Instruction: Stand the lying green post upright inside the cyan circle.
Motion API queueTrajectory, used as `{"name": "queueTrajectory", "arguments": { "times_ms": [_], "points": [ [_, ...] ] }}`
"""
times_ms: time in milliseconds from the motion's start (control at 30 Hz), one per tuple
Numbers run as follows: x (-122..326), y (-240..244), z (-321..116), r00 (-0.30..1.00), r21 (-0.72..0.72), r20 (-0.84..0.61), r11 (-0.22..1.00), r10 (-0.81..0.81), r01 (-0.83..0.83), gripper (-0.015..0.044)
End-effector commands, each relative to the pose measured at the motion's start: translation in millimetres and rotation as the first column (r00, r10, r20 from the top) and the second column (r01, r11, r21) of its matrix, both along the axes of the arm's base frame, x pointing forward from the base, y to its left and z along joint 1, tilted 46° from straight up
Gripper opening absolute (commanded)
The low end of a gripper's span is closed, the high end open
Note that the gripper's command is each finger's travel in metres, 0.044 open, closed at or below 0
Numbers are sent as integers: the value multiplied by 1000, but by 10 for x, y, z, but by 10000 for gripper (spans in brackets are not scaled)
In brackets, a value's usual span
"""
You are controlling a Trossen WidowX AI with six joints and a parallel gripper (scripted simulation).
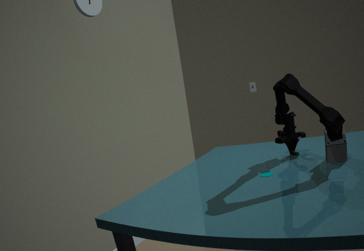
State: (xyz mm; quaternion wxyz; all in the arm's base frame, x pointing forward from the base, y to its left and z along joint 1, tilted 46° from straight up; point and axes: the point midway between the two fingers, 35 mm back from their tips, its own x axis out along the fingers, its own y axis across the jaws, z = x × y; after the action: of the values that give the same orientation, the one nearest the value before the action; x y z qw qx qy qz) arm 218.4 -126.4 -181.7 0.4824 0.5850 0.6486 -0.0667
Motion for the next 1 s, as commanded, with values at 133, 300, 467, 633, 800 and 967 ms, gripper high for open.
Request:
{"name": "queueTrajectory", "arguments": {
  "times_ms": [133, 300, 467, 633, 800, 967],
  "points": [
    [2, -187, 139, 1000, -11, 5, 1000, 3, -3, 23],
    [-13, -301, 242, 1000, -12, 4, 1000, 2, -2, 23],
    [-35, -413, 350, 1000, -13, 4, 1000, 2, -2, 23],
    [-63, -522, 463, 1000, -14, 3, 1000, 2, -2, 23],
    [-99, -626, 581, 1000, -14, 3, 1000, 3, -3, 23],
    [-140, -726, 705, 1000, -13, 3, 1000, 3, -3, 23]
  ]
}}
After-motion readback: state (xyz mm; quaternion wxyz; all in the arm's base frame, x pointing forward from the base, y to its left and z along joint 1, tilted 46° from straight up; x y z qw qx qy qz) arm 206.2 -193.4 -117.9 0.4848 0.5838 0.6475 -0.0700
